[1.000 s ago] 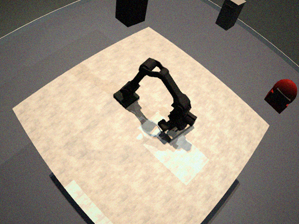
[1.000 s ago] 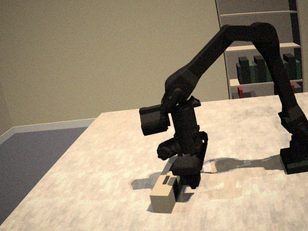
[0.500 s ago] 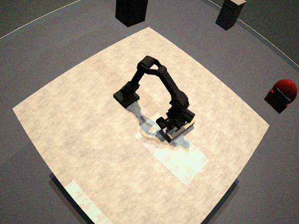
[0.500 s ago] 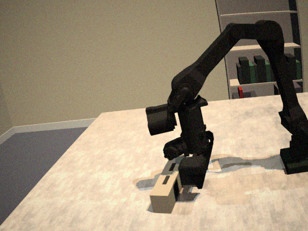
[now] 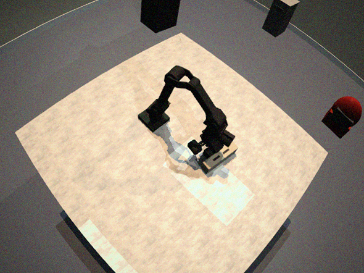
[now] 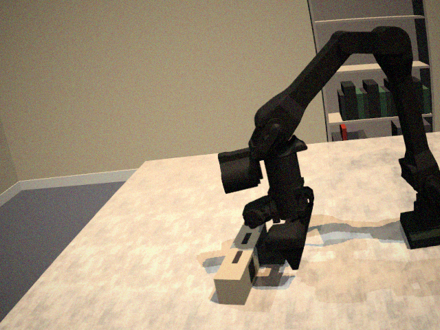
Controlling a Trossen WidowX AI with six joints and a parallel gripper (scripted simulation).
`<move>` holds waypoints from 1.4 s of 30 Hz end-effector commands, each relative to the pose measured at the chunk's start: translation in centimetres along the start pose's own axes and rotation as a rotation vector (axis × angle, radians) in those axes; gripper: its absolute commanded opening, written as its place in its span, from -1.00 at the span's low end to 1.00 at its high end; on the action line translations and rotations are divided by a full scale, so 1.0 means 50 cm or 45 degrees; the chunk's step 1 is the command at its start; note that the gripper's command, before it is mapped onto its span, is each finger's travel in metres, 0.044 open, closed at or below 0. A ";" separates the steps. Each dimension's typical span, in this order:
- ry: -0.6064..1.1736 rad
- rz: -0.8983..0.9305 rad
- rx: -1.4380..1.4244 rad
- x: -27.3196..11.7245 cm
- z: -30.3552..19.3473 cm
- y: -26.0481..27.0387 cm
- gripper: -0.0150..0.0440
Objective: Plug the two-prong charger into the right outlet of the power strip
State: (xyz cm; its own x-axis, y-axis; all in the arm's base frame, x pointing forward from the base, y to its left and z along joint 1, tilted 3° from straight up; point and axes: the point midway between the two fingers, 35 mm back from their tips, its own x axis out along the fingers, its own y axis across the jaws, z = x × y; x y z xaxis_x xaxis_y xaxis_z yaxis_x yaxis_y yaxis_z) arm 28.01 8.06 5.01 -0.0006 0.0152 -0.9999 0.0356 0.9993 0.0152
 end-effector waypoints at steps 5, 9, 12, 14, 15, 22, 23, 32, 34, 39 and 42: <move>-0.003 -0.002 0.006 0.002 -0.017 -0.001 1.00; -0.002 -0.002 0.006 0.003 -0.026 -0.001 1.00; -0.002 -0.002 0.006 0.004 -0.033 -0.001 1.00; -0.002 -0.002 0.006 0.005 -0.038 -0.002 1.00; -0.012 -0.001 -0.001 0.002 -0.031 -0.001 1.00; -0.508 -0.012 -0.009 -0.090 -0.006 -0.001 1.00; -0.586 -0.011 -0.006 -0.107 -0.005 -0.001 1.00; -0.777 -0.004 0.008 -0.152 -0.005 -0.003 1.00; -0.777 -0.004 0.008 -0.152 -0.005 -0.003 1.00; -0.777 -0.004 0.008 -0.152 -0.005 -0.003 1.00; -0.777 -0.004 0.008 -0.152 -0.005 -0.003 1.00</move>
State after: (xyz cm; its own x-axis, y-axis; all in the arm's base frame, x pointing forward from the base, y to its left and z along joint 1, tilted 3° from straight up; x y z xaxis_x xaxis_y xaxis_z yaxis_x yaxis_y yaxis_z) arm 27.72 7.85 12.60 0.5700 -0.0108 -0.8215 0.0366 0.9993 0.0124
